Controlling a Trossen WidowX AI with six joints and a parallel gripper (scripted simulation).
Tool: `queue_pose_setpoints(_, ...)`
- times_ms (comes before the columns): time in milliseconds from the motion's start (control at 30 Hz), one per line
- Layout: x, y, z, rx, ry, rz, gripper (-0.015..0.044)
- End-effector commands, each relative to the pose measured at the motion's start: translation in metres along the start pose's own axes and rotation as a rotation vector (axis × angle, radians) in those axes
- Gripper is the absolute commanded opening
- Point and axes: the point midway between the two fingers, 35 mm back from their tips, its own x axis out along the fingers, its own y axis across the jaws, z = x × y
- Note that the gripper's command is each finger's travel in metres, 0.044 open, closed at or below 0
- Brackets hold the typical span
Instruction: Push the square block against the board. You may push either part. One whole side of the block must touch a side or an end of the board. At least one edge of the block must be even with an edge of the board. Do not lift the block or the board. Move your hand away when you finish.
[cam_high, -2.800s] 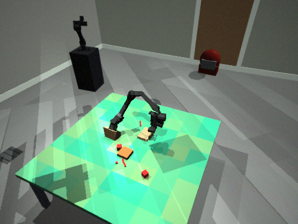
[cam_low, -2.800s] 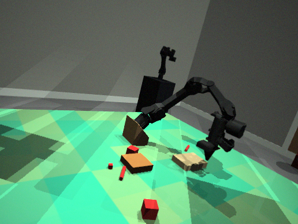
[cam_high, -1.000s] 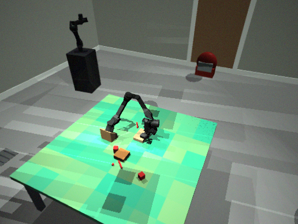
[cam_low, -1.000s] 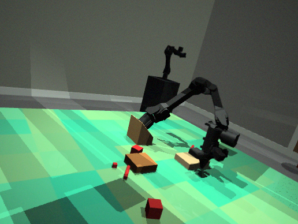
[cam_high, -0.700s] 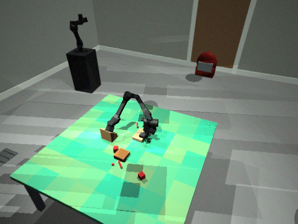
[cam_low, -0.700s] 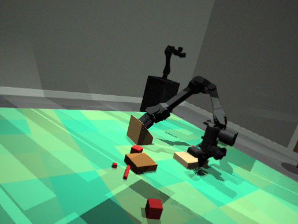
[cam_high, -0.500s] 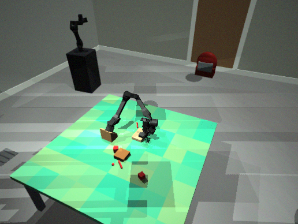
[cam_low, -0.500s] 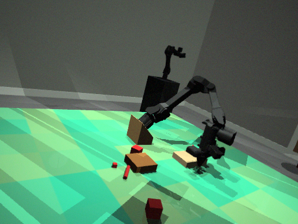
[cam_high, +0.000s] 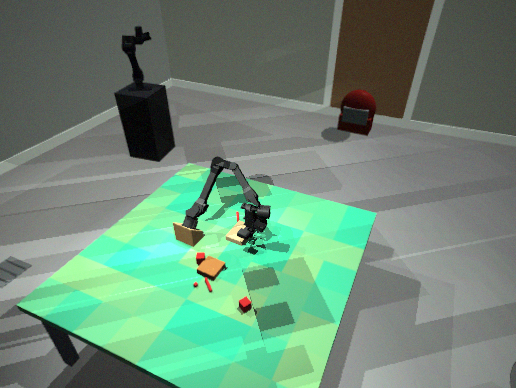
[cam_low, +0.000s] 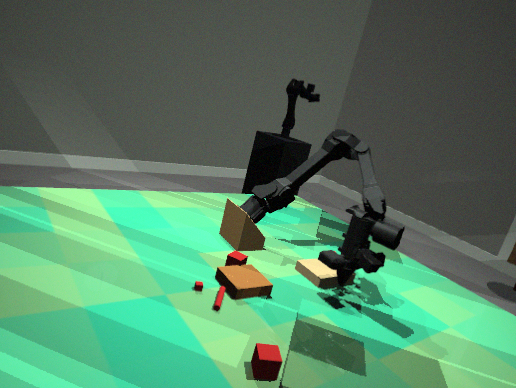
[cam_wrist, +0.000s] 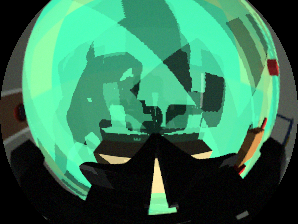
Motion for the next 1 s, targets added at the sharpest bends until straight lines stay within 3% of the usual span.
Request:
queue_pose_setpoints(0, 0.000, 0.000, 0.000, 0.005, 0.002, -0.002, 0.0000)
queue_pose_setpoints(967, 0.000, 0.000, 0.047, 0.003, 0.000, -0.002, 0.0000)
